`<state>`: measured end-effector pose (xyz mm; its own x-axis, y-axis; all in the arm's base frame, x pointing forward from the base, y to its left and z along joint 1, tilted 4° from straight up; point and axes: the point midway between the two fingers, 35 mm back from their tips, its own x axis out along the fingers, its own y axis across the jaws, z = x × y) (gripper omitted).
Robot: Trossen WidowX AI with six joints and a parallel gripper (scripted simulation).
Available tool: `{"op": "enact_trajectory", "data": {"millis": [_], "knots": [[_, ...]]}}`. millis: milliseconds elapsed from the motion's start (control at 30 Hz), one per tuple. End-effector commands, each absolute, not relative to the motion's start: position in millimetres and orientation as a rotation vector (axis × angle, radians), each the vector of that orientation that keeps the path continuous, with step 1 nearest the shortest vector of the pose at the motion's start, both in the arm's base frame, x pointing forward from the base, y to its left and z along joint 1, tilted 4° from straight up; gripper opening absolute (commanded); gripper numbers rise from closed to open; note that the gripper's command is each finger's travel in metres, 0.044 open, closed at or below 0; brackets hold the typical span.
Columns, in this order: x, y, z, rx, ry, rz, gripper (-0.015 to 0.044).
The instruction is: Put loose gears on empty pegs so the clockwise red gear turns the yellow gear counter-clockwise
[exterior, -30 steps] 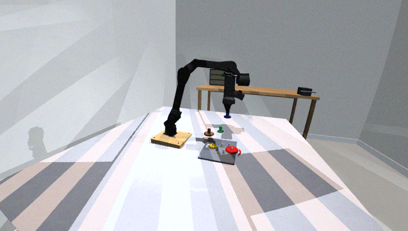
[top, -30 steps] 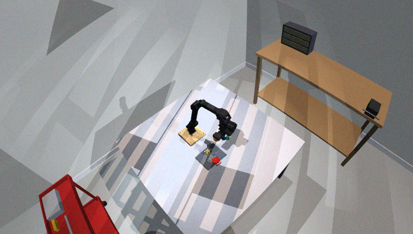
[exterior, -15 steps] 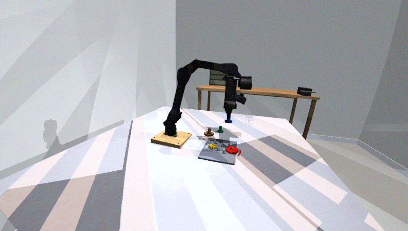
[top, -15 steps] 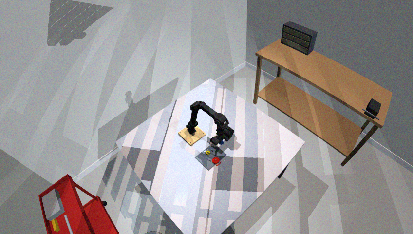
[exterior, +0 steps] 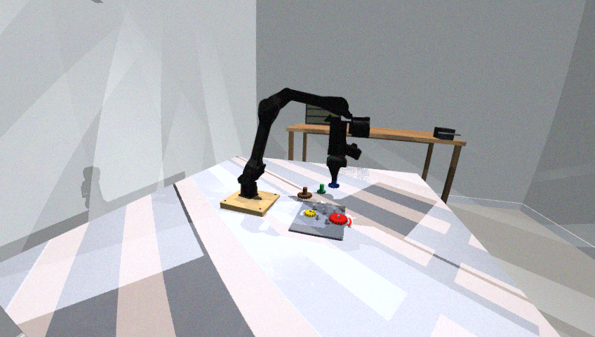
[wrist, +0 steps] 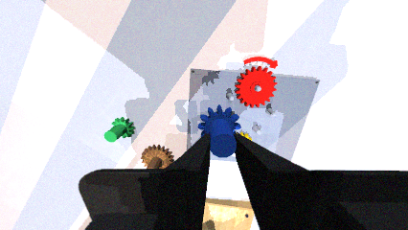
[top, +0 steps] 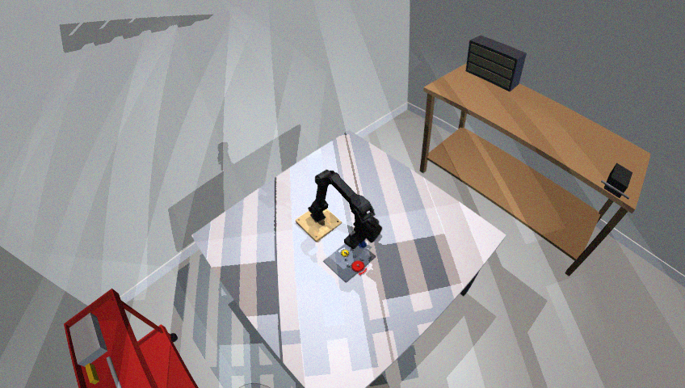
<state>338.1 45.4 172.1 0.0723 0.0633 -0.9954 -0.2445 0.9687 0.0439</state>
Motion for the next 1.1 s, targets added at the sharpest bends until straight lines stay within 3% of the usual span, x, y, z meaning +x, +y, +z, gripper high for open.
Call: {"op": "enact_trajectory", "data": {"millis": [0, 1067], "knots": [[339.8, 38.5, 165.3, -0.148, 1.490, 0.237, 0.0000], [350.0, -42.7, 122.6, -0.148, 1.491, 0.237, 0.0000]]}}
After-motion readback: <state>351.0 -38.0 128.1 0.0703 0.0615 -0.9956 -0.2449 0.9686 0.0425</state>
